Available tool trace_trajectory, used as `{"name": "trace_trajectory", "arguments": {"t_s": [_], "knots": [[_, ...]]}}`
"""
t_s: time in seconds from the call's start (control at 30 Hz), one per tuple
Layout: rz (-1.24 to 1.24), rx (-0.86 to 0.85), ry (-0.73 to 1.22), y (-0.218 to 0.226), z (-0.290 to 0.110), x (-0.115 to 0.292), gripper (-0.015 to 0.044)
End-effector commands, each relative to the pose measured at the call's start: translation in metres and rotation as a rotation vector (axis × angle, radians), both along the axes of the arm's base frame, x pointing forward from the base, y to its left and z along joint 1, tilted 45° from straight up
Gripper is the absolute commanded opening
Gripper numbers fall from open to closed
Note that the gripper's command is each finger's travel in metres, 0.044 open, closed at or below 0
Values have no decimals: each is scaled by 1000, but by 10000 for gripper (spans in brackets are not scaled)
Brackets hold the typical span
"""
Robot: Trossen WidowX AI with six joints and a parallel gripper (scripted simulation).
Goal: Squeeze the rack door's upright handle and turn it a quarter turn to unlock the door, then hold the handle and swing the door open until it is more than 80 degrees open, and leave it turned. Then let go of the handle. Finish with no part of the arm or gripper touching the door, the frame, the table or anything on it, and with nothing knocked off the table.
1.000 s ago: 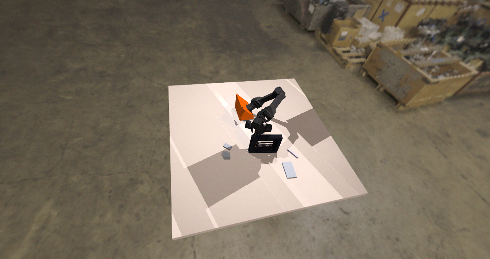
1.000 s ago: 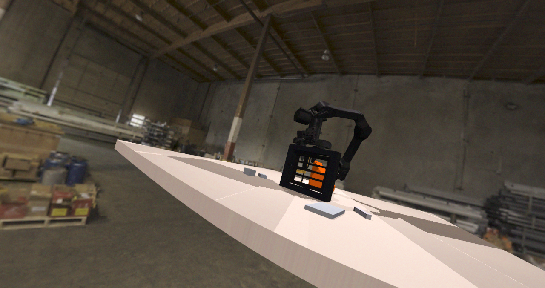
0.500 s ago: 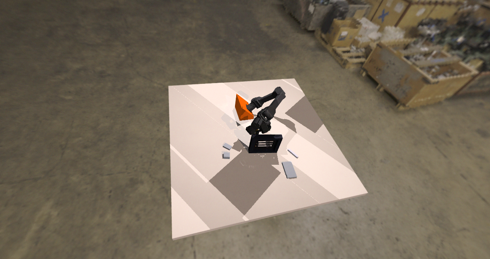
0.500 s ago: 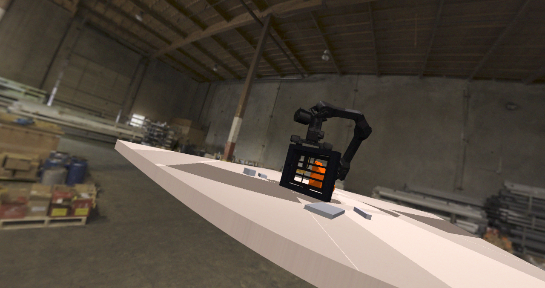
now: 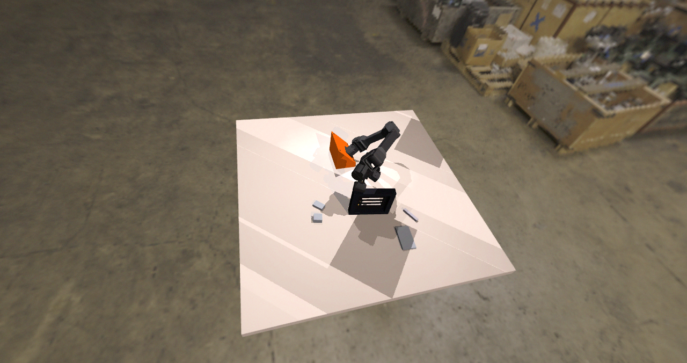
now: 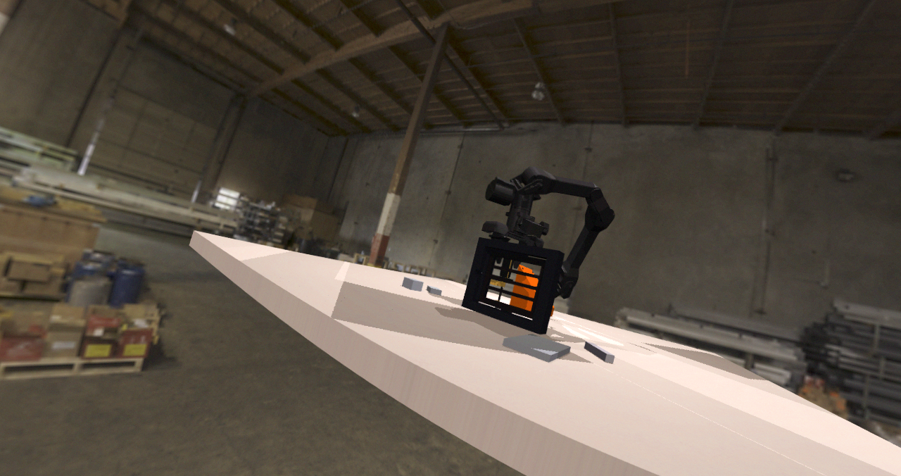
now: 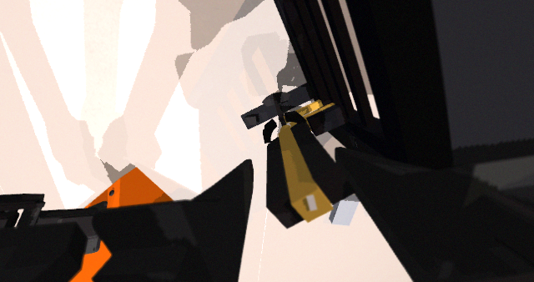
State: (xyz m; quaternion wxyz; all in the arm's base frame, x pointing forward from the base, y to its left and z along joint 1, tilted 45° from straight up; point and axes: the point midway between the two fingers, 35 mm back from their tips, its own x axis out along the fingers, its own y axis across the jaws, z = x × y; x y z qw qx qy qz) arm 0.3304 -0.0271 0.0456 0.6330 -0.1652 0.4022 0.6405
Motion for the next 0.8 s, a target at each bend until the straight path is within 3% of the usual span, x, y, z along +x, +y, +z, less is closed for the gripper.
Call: {"name": "trace_trajectory", "arguments": {"t_s": [0.0,0.2,0.5,0.77], "knots": [[153,35,-150,3,0,2,297],[343,73,-329,3,0,2,297],[349,74,-335,3,0,2,297],[349,74,-335,3,0,2,243]]}}
